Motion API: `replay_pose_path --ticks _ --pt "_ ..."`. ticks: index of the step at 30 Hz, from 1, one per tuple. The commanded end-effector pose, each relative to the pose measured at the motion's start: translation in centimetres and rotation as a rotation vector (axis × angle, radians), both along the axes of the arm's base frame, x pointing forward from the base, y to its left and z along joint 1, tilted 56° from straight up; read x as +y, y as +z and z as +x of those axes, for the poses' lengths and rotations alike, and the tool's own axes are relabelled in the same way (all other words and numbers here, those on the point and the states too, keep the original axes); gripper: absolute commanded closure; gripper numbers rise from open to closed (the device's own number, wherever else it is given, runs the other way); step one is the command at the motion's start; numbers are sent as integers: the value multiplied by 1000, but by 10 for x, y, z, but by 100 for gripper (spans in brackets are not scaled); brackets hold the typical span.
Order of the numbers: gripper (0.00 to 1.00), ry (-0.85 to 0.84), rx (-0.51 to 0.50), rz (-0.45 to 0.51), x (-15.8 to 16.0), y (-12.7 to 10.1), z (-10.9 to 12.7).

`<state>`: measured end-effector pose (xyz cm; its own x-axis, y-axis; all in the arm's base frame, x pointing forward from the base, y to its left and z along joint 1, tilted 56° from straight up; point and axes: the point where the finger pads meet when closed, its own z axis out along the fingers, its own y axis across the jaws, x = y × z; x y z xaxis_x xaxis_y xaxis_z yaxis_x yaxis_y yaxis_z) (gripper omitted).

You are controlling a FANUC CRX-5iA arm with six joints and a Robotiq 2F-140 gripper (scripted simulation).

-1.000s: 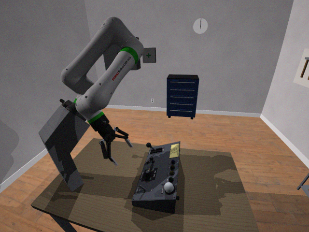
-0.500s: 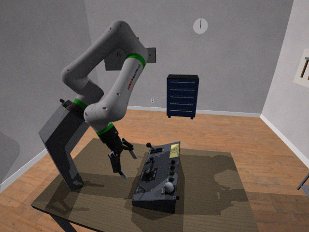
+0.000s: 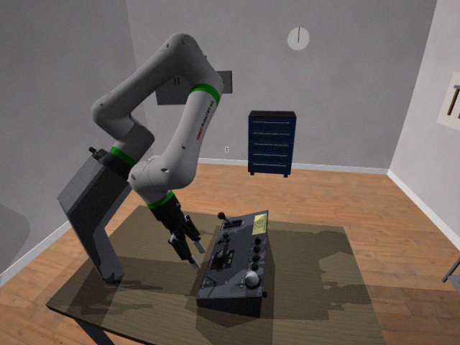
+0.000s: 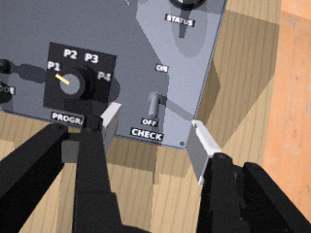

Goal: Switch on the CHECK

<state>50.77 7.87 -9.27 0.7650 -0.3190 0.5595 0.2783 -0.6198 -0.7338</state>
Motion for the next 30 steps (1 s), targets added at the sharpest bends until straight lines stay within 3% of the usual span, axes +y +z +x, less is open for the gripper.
replay_pose_path --ticks 1,24,30 --pt "56 0 0 0 0 0 0" --pt "56 0 0 0 0 0 0" --pt "56 1 1 0 14 -28 -37"
